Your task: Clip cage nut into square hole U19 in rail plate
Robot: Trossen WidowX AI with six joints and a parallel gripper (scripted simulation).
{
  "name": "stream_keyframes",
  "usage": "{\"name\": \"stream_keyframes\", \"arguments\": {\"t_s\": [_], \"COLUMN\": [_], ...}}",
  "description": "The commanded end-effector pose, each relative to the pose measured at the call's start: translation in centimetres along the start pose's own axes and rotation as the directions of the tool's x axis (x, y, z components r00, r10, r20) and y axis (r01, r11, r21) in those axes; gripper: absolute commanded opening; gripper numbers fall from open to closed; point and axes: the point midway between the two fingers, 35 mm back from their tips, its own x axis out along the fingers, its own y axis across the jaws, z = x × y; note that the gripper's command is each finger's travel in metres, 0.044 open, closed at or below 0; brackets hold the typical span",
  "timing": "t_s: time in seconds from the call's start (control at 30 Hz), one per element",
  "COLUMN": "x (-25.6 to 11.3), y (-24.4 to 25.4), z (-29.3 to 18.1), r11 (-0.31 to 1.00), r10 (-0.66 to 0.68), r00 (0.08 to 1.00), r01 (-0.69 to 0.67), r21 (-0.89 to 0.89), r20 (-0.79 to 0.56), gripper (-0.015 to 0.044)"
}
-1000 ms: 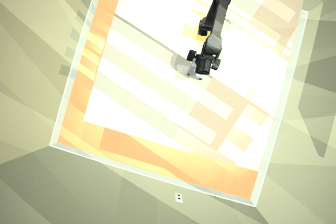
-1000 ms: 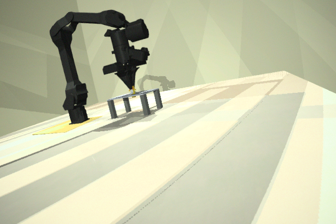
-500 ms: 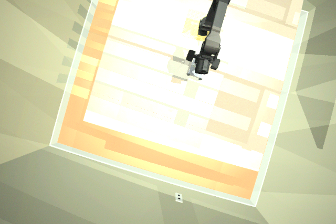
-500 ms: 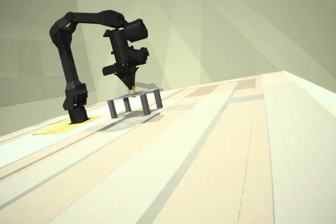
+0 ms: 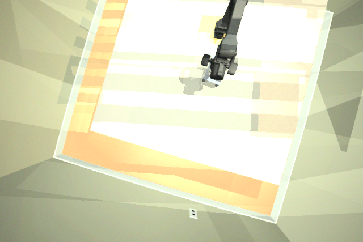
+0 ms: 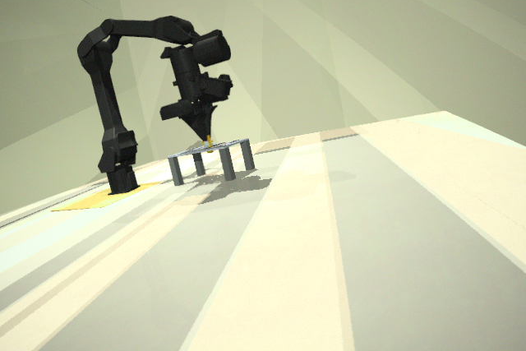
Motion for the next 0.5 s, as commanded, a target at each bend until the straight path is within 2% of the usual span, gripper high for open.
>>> {"name": "stream_keyframes", "arguments": {"t_s": [0.0,0.47], "x": [0.00,0.03], "y": [0.04,0.01], "z": [0.00,0.00], "r11": [1.000,1.000], "r10": [0.015,0.026], "r00": [1.000,1.000], "r01": [-0.015,-0.026], "r21": [-0.003,-0.003], "r20": [0.001,0.001], "gripper": [0.0023,0.0023]}}
